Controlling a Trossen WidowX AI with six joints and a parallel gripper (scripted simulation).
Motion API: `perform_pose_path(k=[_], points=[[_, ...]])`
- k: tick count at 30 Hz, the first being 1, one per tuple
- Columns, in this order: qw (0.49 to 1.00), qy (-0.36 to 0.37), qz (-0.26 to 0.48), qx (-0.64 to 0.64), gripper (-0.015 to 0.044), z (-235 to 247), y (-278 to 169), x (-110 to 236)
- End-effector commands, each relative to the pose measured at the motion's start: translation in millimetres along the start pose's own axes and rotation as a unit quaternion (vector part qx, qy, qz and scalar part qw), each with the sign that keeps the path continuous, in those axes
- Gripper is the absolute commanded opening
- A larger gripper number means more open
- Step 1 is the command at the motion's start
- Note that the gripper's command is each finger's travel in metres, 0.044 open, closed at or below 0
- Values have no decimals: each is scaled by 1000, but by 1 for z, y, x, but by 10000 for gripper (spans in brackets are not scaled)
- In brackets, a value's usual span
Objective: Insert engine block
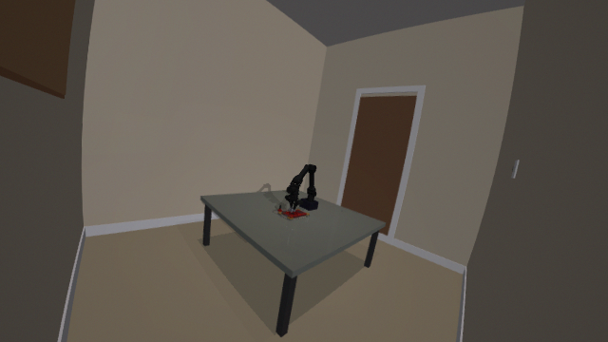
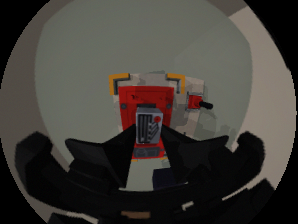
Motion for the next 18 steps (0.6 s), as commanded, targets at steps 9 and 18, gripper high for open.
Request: perform_pose_path(k=[9,18], points=[[999,3,1,-44,158,1,0,0],[997,3,1,83,158,1,0,0]])
Point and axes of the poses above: the point midway between the two fingers, 35 mm back from their tips, its own x axis back along the fingers, its own z axis across the jaws, y = z × x, the point moved 4 cm from there along x, back along the fingers, and after that the axes turned 8 degrees about -x, right-handed, at the moved point
